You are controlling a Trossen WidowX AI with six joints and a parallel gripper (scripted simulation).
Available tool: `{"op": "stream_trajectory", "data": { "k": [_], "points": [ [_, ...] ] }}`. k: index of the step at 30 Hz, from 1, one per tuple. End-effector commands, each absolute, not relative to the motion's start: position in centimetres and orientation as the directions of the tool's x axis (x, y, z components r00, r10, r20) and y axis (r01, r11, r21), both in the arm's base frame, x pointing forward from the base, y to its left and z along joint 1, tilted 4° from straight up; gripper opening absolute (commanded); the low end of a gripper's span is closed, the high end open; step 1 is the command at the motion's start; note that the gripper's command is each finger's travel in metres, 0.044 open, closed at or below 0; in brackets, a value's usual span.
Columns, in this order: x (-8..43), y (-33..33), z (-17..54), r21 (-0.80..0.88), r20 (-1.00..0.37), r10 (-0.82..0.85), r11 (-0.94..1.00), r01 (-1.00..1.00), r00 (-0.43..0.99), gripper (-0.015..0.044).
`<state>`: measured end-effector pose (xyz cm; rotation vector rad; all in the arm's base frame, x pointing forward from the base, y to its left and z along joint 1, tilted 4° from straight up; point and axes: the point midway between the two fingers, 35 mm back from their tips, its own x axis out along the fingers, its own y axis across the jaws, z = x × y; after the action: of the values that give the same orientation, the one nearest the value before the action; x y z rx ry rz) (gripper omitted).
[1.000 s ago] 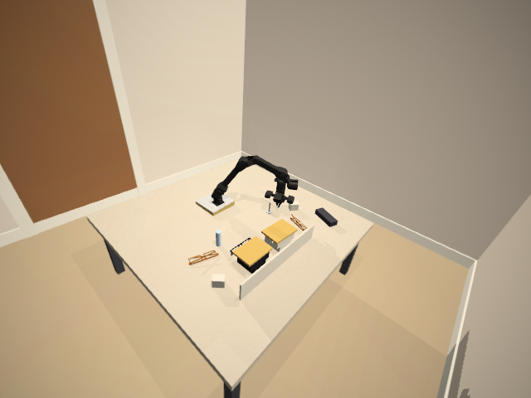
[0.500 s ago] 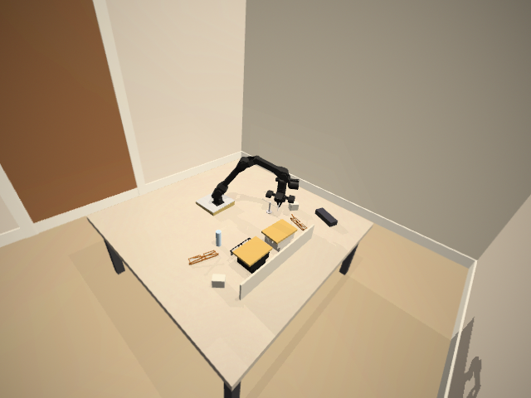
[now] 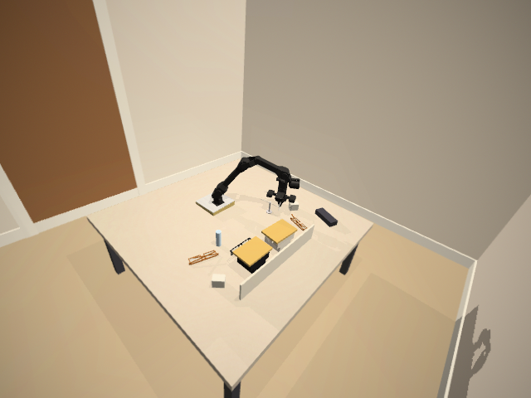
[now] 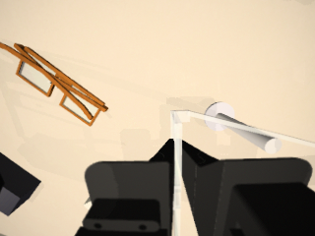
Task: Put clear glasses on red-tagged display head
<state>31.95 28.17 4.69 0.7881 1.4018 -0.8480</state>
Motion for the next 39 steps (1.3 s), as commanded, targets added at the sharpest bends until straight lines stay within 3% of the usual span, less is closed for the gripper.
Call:
{"op": "stream_trajectory", "data": {
  "k": [1,39],
  "points": [
    [31.9,28.6,4.7,-0.026,-0.999,-0.03,0.493,0.87,-0.012,0.0],
    [31.5,30.0,4.7,-0.025,-0.999,-0.029,0.493,0.87,-0.013,0.0]
  ]
}}
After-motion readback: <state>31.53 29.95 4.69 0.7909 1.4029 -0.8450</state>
